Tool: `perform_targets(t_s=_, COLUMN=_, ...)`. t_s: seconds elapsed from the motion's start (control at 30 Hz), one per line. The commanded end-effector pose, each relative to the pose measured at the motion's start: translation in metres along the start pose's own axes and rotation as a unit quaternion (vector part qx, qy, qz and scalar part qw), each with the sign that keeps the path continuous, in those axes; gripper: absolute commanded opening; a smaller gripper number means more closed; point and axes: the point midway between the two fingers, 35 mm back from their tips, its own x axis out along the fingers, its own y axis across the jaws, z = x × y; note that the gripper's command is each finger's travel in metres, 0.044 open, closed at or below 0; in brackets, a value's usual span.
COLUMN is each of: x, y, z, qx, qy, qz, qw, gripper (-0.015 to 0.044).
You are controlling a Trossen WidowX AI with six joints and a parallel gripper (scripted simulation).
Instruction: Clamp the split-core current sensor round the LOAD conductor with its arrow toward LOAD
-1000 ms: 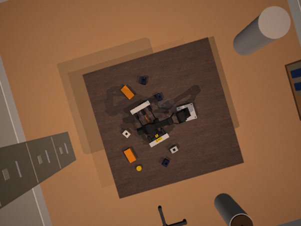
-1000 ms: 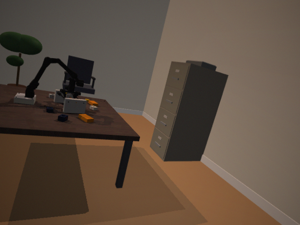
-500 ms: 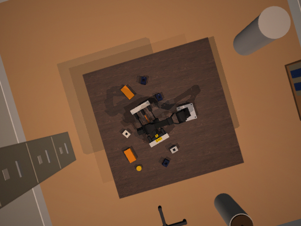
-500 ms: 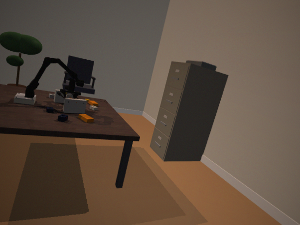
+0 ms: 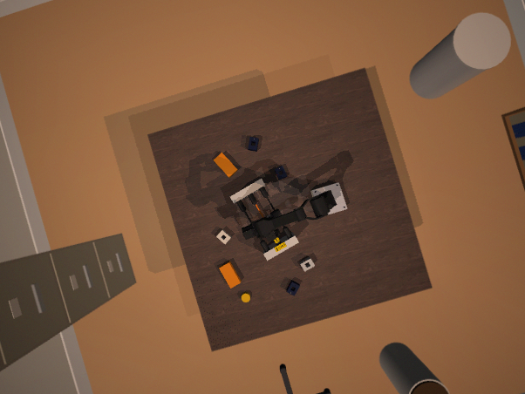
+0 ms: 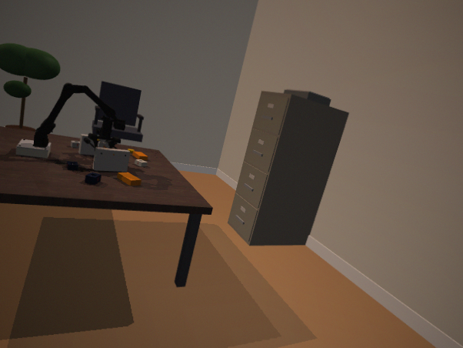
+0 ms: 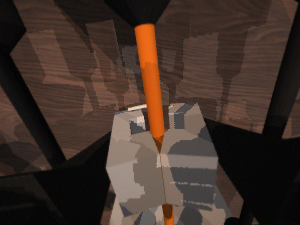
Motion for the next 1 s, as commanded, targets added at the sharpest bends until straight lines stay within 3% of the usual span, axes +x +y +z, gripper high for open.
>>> perform_targets(t_s=0.0, x=0.000, y=0.000, z=0.000, qx=0.000, qy=0.000, qz=0.000, qw=1.000, gripper=0.0000)
perform_targets(t_s=0.97, x=-0.016, y=0.000, z=0.000, qx=-0.002, qy=0.001, qz=-0.017, qw=1.000, gripper=0.0000)
